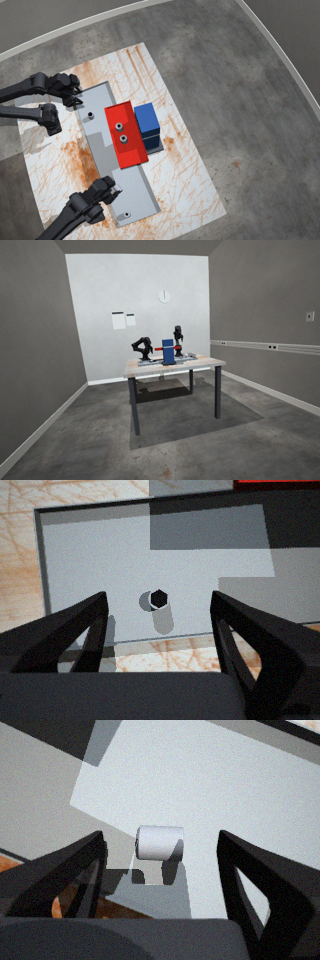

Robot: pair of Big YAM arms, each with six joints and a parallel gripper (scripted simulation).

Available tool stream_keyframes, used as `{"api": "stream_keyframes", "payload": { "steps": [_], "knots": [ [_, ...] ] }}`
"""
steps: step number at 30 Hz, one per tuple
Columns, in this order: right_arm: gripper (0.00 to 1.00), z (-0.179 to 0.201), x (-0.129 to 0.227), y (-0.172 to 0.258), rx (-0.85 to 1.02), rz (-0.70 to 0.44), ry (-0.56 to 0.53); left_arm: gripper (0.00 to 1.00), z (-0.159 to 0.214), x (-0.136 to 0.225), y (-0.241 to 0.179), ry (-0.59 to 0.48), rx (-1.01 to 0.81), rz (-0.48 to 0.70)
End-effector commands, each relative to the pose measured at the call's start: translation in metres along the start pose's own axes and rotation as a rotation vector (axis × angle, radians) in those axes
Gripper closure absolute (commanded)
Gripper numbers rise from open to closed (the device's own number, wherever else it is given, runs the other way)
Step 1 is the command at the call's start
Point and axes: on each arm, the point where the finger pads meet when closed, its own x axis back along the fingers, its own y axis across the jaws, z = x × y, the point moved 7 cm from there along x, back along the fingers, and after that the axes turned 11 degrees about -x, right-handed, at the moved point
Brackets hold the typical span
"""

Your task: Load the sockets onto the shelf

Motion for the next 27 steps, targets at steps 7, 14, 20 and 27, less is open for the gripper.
{"api": "stream_keyframes", "payload": {
  "steps": [7, 14, 20, 27],
  "knots": [
    [0.35, 0.009, -0.018, -0.004, 0.003, 0.0, -0.017, 0.35, -0.001, 0.006, -0.002, -0.031, -0.014, 0.005],
    [0.35, 0.006, -0.032, -0.001, -0.031, 0.013, 0.084, 0.35, 0.041, -0.014, -0.009, -0.012, 0.004, 0.006],
    [0.35, -0.003, -0.037, 0.002, -0.043, 0.043, 0.195, 0.35, 0.042, -0.009, -0.01, -0.03, -0.001, 0.002],
    [0.35, -0.005, -0.046, 0.004, -0.048, 0.073, 0.293, 0.35, 0.042, -0.01, -0.01, -0.021, -0.01, 0.002]
  ]
}}
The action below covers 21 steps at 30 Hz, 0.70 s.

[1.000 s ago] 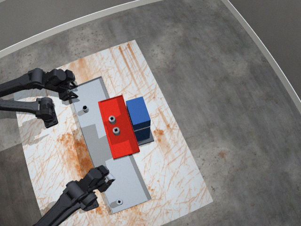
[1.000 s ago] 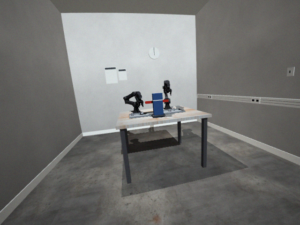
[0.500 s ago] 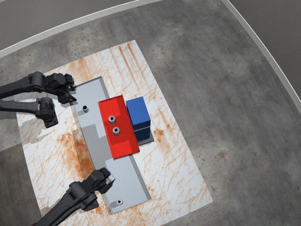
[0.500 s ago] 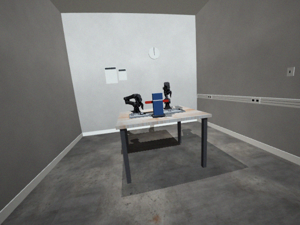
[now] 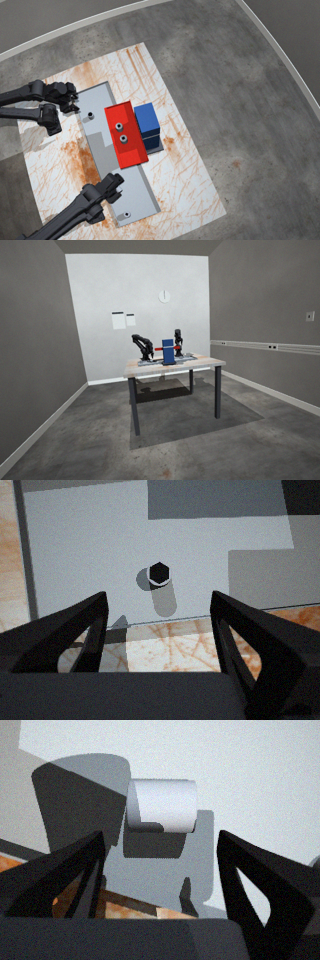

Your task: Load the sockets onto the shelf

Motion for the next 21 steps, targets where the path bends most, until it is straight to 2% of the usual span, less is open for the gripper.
{"api": "stream_keyframes", "payload": {
  "steps": [1, 6, 11, 15, 17, 21],
  "knots": [
    [0.35, -0.028, 0.017, 0.008, -0.015, -0.002, -0.032, 0.35, -0.01, 0.012, 0.0, -0.026, 0.004, -0.001],
    [0.35, -0.03, 0.01, 0.008, -0.017, 0.011, 0.003, 0.35, -0.01, 0.012, 0.0, -0.026, 0.004, -0.001],
    [0.35, -0.015, -0.005, 0.004, -0.007, 0.021, 0.043, 0.35, -0.01, 0.012, 0.0, -0.026, 0.004, -0.001],
    [0.35, -0.008, -0.027, 0.0, -0.011, 0.026, 0.058, 0.35, -0.022, 0.023, 0.002, -0.043, 0.017, -0.001],
    [0.36, -0.007, -0.036, 0.0, -0.01, 0.026, 0.059, 0.35, -0.019, 0.018, 0.001, -0.035, 0.016, -0.001],
    [0.41, -0.028, -0.031, 0.005, -0.007, 0.017, 0.023, 0.35, -0.017, 0.01, 0.002, -0.033, 0.014, -0.004]
  ]
}}
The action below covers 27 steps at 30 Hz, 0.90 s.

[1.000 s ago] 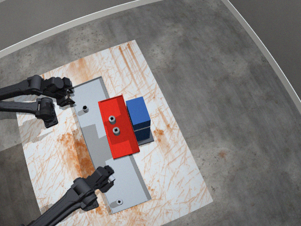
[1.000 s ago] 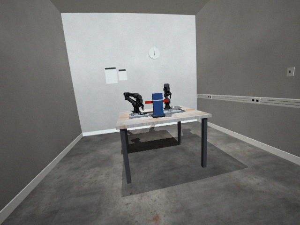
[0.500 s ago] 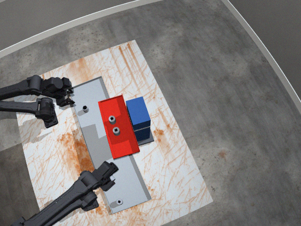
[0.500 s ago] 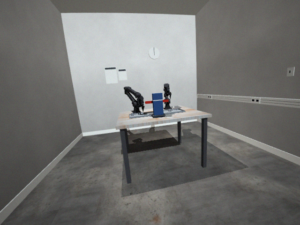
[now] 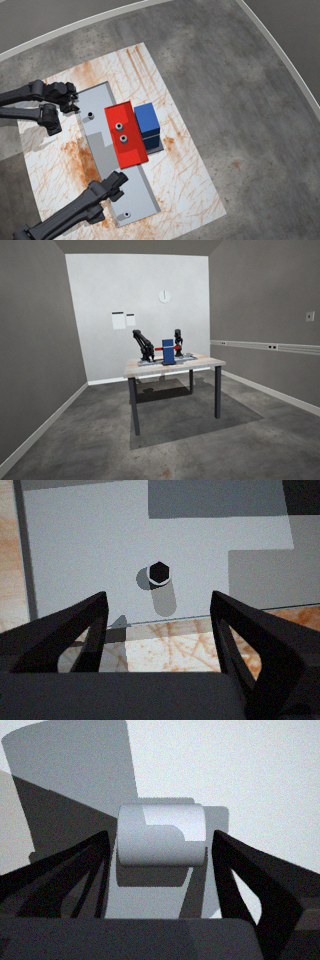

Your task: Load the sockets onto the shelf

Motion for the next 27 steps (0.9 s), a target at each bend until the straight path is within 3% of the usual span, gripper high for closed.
{"api": "stream_keyframes", "payload": {
  "steps": [1, 14, 19, 22, 24, 27],
  "knots": [
    [0.43, -0.015, 0.0, 0.002, 0.0, -0.006, -0.038, 0.35, -0.018, 0.01, 0.002, -0.039, 0.009, -0.003],
    [0.64, -0.005, -0.005, 0.0, 0.0, -0.001, -0.019, 0.35, -0.013, -0.008, 0.003, -0.024, 0.006, -0.007],
    [0.64, -0.024, 0.027, 0.005, -0.001, -0.012, -0.058, 0.35, -0.014, -0.014, 0.003, -0.026, 0.005, -0.007],
    [0.64, -0.032, 0.066, 0.006, -0.001, -0.013, -0.06, 0.35, -0.013, -0.019, 0.003, -0.025, 0.005, -0.007],
    [0.64, -0.032, 0.066, 0.006, -0.001, -0.013, -0.06, 0.35, -0.013, -0.019, 0.003, -0.025, 0.005, -0.007],
    [0.64, -0.037, 0.101, 0.008, -0.002, -0.014, -0.061, 0.35, -0.014, -0.023, 0.003, -0.026, 0.006, -0.007]
  ]
}}
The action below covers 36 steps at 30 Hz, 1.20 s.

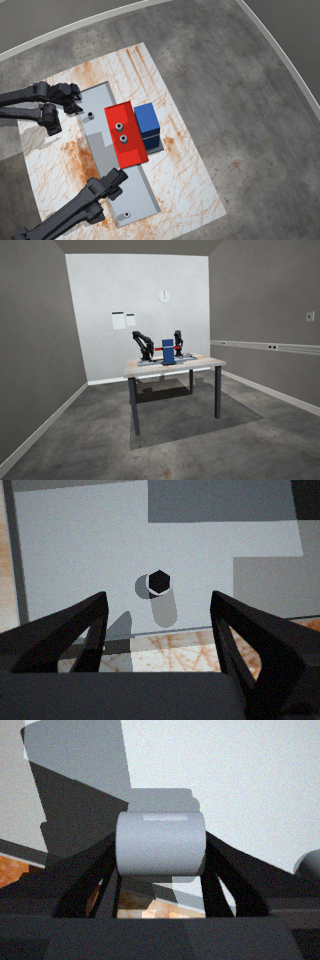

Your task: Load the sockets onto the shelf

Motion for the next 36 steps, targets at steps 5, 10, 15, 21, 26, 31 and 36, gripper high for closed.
{"api": "stream_keyframes", "payload": {
  "steps": [5, 10, 15, 21, 26, 31, 36],
  "knots": [
    [0.64, -0.031, 0.105, 0.006, -0.003, -0.019, -0.082, 0.35, -0.013, -0.007, 0.003, -0.031, 0.0, -0.006],
    [0.64, -0.04, 0.156, 0.008, -0.001, -0.018, -0.075, 0.35, -0.014, -0.013, 0.003, -0.034, -0.001, -0.006],
    [0.64, -0.047, 0.189, 0.01, -0.001, -0.016, -0.066, 0.35, -0.015, -0.016, 0.003, -0.036, 0.001, -0.006],
    [0.64, -0.053, 0.221, 0.011, -0.001, -0.017, -0.067, 0.35, -0.014, -0.023, 0.003, -0.034, 0.0, -0.006],
    [0.64, -0.053, 0.221, 0.011, -0.001, -0.017, -0.067, 0.35, -0.015, -0.026, 0.004, -0.036, 0.002, -0.007],
    [0.64, -0.052, 0.221, 0.011, -0.001, -0.018, -0.071, 0.35, -0.019, -0.023, 0.004, -0.047, 0.003, -0.007],
    [0.64, -0.049, 0.212, 0.009, -0.002, -0.014, -0.061, 0.35, -0.03, -0.006, 0.007, -0.092, 0.006, -0.009]
  ]
}}
